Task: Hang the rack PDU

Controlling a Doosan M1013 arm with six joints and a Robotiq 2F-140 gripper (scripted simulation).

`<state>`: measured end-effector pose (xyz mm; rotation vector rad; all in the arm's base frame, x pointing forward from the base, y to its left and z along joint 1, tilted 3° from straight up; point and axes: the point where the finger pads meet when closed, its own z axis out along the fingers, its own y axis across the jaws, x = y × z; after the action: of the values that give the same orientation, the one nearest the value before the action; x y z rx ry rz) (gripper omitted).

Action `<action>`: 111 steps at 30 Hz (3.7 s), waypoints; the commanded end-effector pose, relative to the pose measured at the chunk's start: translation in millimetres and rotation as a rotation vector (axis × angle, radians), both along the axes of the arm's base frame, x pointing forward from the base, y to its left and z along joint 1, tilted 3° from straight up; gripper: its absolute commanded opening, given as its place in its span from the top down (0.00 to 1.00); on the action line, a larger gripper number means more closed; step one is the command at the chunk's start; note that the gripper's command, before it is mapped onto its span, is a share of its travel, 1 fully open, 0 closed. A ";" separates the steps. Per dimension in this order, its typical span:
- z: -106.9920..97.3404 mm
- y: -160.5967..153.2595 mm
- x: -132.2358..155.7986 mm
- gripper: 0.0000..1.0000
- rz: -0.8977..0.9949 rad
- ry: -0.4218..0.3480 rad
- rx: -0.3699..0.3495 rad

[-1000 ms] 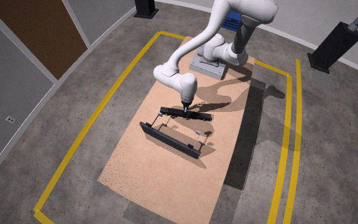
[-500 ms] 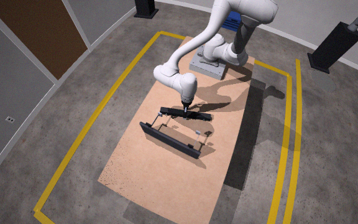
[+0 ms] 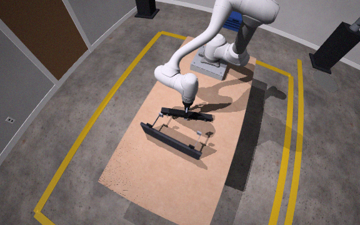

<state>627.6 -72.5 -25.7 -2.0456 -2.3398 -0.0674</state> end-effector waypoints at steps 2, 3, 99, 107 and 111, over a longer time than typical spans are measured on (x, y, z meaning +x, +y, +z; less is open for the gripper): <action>0.1 0.0 0.0 1.00 0.000 0.000 0.000; 0.1 0.0 0.0 1.00 0.000 0.000 0.000; 100.9 -5.5 -0.4 1.00 0.000 0.000 0.000; 100.9 -5.5 -0.4 1.00 0.000 0.000 0.000; 100.9 -5.5 -0.2 1.00 -0.015 0.001 0.000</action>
<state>627.3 -78.0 75.1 -2.0521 -2.3339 -0.0673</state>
